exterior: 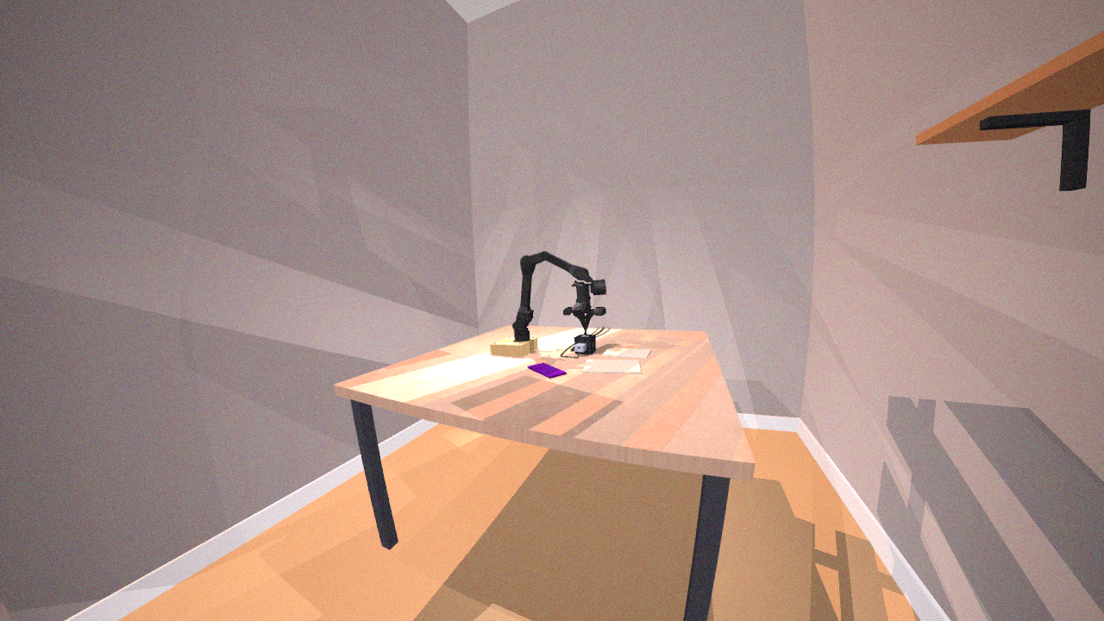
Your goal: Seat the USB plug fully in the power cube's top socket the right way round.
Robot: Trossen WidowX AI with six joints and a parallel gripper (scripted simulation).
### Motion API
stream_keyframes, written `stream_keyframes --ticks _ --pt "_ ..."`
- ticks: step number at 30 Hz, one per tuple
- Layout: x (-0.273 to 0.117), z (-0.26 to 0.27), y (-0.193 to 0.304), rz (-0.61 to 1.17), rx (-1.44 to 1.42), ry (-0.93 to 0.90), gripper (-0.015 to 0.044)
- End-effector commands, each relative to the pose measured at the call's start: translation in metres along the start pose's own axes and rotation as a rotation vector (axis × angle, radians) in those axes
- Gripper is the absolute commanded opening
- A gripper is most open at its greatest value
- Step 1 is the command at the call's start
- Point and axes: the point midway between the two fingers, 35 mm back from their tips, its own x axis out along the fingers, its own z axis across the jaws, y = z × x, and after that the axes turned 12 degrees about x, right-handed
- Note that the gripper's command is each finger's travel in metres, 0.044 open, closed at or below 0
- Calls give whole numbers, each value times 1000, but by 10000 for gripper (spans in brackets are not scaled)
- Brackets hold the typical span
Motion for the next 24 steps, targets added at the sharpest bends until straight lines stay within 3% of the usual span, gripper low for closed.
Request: stream_keyframes --ticks 1,24 --pt "0 0 0 0 0 0 79" --pt "-4 0 0 0 0 0 95"
